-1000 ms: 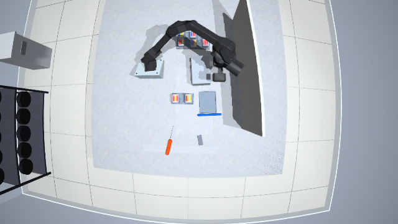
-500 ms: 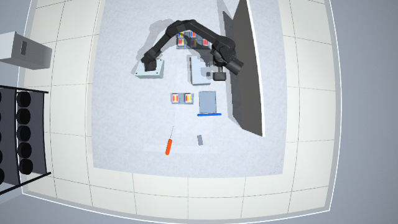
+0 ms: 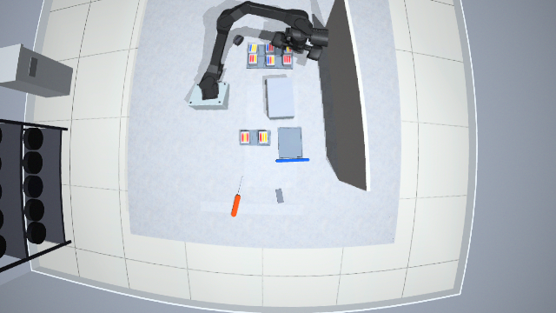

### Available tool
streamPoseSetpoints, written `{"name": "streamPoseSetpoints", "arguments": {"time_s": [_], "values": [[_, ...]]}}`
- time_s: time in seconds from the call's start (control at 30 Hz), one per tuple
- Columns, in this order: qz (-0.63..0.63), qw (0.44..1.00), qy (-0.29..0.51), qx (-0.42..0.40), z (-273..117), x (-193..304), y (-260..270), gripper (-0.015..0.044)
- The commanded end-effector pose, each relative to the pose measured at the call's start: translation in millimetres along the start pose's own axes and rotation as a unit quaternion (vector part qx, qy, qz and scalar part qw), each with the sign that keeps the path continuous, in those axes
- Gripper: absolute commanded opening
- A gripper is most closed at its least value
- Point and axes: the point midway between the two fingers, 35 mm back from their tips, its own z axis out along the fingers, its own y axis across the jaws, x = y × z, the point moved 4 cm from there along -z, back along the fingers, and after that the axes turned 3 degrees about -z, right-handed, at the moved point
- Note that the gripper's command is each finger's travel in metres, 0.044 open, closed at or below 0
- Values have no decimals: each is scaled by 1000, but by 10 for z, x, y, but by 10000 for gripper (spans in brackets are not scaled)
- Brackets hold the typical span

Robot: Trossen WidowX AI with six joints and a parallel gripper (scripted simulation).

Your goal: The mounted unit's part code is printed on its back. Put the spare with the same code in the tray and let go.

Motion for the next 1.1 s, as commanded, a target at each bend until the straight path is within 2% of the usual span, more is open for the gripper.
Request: {"name": "streamPoseSetpoints", "arguments": {"time_s": [0.0, 0.23, 0.4, 0.43, 1.07], "values": [[-200, 980, -14, -4, 132, -353, 429, 440], [-208, 978, -14, -4, 137, -367, 448, 440], [-208, 978, -15, -4, 443, -461, 457, 309], [-208, 978, -16, -4, 506, -480, 464, 300], [-208, 978, -15, -4, 665, -494, 453, 300]]}}
